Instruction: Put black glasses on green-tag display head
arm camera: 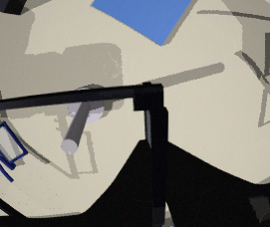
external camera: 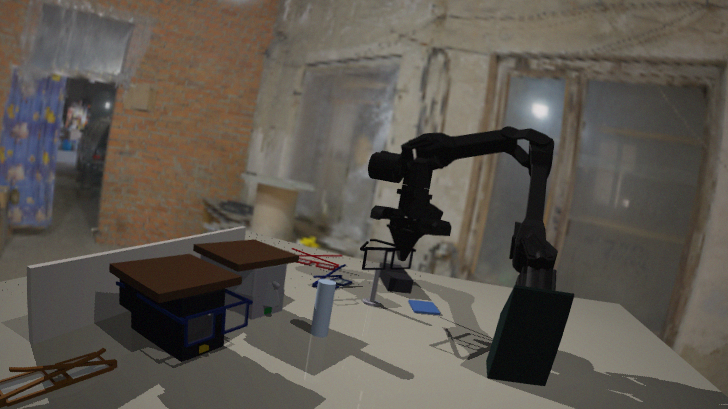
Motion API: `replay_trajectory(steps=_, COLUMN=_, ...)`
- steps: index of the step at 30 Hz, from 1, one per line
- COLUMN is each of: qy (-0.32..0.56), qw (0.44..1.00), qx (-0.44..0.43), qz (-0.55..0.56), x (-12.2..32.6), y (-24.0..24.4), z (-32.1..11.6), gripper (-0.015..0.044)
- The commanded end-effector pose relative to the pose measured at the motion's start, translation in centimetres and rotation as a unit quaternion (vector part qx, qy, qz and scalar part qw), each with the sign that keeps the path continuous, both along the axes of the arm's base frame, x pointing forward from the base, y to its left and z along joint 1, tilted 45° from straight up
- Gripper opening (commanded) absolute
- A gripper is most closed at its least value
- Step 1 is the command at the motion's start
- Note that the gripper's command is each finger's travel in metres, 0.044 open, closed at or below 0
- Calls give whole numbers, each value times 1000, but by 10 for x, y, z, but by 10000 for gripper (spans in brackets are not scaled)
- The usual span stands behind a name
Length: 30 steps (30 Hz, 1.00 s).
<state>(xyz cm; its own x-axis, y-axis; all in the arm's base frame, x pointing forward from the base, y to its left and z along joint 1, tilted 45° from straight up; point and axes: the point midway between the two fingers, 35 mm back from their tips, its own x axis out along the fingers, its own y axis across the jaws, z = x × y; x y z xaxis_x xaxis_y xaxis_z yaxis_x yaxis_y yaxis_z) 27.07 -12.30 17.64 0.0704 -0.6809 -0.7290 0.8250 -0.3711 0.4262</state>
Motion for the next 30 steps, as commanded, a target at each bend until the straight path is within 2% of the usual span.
replay_trajectory(steps=1, qy=-2, qw=1000, qx=-11, qz=0, x=-9, y=-17, z=21, gripper=0)
replay_trajectory(steps=8, qy=-2, qw=1000, qx=-15, qz=-1, x=-13, y=-25, z=28, gripper=0)
replay_trajectory(steps=21, qy=-2, qw=1000, qx=-17, qz=-1, x=-9, y=-66, z=-13, gripper=0)
replay_trajectory(steps=30, qy=-2, qw=1000, qx=-17, qz=-1, x=-13, y=-67, z=-13, gripper=0)
